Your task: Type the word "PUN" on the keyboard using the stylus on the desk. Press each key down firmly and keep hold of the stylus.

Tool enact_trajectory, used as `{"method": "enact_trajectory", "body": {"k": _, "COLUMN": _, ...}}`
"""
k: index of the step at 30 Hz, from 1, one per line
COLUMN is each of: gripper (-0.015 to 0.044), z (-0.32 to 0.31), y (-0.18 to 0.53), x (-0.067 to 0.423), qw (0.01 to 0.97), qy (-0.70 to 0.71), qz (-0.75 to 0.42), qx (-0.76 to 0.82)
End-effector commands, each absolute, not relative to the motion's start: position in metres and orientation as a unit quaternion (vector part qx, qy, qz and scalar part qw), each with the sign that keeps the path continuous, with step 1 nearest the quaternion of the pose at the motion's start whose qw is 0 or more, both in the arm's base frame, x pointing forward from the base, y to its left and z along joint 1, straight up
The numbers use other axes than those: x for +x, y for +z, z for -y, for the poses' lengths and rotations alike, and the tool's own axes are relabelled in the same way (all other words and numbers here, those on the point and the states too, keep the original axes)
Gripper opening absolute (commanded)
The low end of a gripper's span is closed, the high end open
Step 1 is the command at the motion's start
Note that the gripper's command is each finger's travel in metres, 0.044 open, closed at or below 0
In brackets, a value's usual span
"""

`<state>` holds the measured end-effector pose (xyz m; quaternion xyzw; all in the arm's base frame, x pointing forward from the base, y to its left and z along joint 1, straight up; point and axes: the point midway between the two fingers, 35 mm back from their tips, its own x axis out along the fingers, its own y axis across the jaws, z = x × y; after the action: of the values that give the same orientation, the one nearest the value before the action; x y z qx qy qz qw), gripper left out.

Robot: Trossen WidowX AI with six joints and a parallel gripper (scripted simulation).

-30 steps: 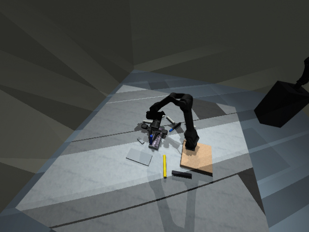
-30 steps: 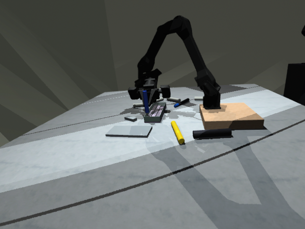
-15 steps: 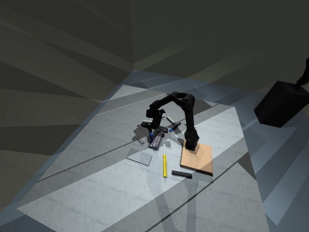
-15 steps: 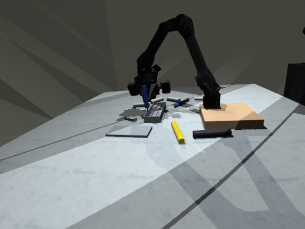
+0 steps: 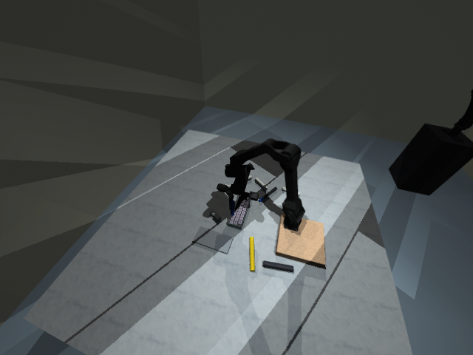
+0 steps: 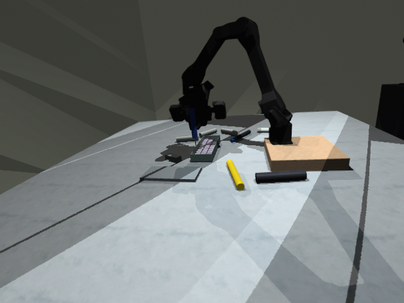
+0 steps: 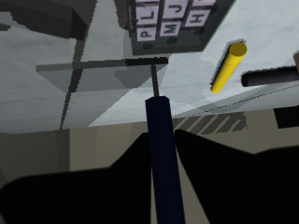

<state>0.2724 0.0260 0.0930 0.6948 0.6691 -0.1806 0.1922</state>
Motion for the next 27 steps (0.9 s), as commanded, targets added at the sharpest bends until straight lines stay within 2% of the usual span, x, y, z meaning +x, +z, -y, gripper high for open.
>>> {"method": "enact_trajectory", "body": {"k": 1, "gripper": 0.0, "z": -0.014, "y": 0.093, "x": 0.268, "qw": 0.193, "qy": -0.182, "qz": -0.668, "qx": 0.695}}
{"method": "enact_trajectory", "body": {"k": 8, "gripper": 0.0, "z": 0.011, "y": 0.097, "x": 0.254, "qw": 0.191, "qy": -0.18, "qz": -0.67, "qx": 0.695}}
{"method": "enact_trajectory", "body": {"k": 21, "gripper": 0.0, "z": 0.011, "y": 0.077, "x": 0.254, "qw": 0.191, "qy": -0.181, "qz": -0.669, "qx": 0.695}}
{"method": "enact_trajectory", "body": {"k": 24, "gripper": 0.0079, "z": 0.013, "y": 0.074, "x": 0.254, "qw": 0.191, "qy": -0.181, "qz": -0.669, "qx": 0.695}}
{"method": "enact_trajectory", "body": {"k": 27, "gripper": 0.0081, "z": 0.013, "y": 0.074, "x": 0.254, "qw": 0.191, "qy": -0.181, "qz": -0.669, "qx": 0.695}}
